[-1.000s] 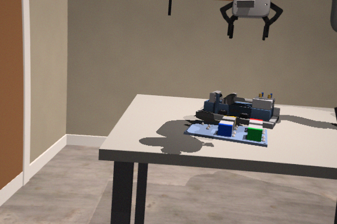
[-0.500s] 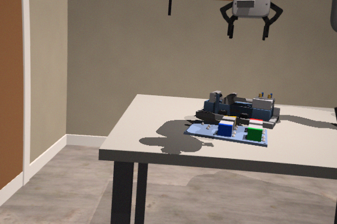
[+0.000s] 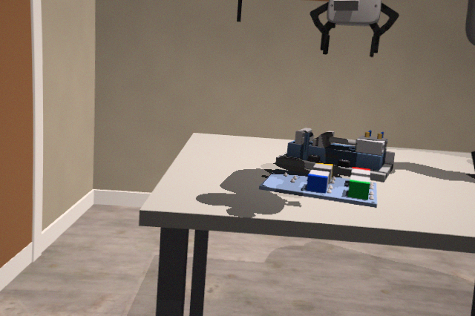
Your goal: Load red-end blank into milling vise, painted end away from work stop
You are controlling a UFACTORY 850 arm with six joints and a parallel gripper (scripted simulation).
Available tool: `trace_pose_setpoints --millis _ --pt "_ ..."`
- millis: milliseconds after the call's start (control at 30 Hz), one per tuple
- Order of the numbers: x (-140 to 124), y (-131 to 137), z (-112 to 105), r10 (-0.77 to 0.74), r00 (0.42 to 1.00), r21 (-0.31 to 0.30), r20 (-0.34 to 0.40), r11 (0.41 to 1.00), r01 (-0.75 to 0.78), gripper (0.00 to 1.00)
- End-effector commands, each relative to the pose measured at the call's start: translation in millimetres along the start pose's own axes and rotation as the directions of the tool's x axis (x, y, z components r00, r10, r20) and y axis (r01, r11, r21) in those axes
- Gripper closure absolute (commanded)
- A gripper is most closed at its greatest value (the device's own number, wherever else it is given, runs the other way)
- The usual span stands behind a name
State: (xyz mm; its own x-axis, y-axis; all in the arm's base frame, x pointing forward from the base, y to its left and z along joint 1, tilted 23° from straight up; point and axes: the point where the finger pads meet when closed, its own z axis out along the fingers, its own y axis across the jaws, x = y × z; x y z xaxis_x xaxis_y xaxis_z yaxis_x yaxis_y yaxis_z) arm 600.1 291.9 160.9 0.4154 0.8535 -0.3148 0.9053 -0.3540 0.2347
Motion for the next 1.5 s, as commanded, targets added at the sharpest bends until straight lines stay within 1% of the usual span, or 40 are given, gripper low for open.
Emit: trace_pose_setpoints --millis 0,1000,1333,1467 --pt "0.5 0.5 -1.2 0.000 1.000 -0.001 -0.002 1.000 0.000 0.00" --pt "0.5 0.5 -1.2 0.000 1.000 -0.001 -0.002 1.000 0.000 0.00" --pt "-0.8 0.4 48.7 0.000 1.000 -0.001 -0.002 1.000 0.000 0.00" --pt "-0.8 0.4 48.7 0.000 1.000 -0.001 -0.002 1.000 0.000 0.00"
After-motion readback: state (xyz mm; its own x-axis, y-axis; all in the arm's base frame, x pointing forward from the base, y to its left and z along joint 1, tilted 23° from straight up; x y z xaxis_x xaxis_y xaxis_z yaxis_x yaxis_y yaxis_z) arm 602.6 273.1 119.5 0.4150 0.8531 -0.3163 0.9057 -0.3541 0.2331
